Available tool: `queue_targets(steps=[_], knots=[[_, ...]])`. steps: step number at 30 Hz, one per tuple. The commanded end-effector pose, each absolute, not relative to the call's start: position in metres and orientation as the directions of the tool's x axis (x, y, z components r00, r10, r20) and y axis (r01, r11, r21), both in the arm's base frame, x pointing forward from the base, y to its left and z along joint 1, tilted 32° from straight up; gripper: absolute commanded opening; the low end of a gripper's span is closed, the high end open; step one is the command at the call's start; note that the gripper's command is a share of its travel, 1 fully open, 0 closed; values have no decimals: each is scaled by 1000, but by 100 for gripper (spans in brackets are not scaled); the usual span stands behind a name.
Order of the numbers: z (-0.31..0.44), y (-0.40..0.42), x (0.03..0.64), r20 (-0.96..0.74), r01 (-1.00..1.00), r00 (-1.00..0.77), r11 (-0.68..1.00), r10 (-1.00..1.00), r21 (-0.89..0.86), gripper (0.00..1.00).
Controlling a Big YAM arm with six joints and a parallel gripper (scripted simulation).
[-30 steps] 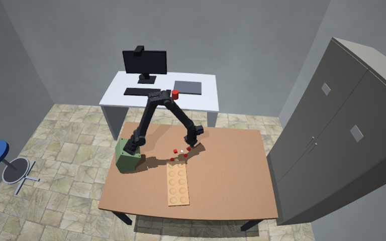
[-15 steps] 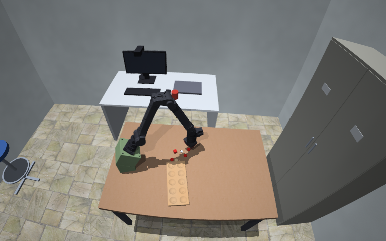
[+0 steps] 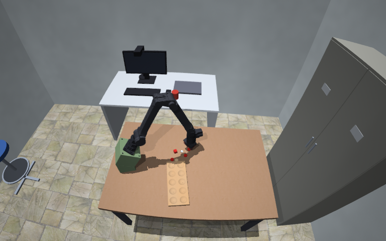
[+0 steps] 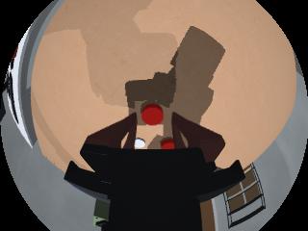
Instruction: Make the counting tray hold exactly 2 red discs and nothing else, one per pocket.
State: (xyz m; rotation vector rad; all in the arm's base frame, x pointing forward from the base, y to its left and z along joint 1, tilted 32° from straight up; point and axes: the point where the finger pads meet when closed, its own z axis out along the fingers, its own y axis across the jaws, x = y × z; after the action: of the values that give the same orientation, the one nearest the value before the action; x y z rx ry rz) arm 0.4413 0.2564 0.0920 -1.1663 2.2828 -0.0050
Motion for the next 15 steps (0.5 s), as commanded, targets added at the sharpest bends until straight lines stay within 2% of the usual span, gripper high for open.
queue_targets(steps=[1,15], knots=[[85,257,449,-485,-744,-456,619,-746,-252,45],[83,258,452,-486,-744,-456,619,-746,-252,45]])
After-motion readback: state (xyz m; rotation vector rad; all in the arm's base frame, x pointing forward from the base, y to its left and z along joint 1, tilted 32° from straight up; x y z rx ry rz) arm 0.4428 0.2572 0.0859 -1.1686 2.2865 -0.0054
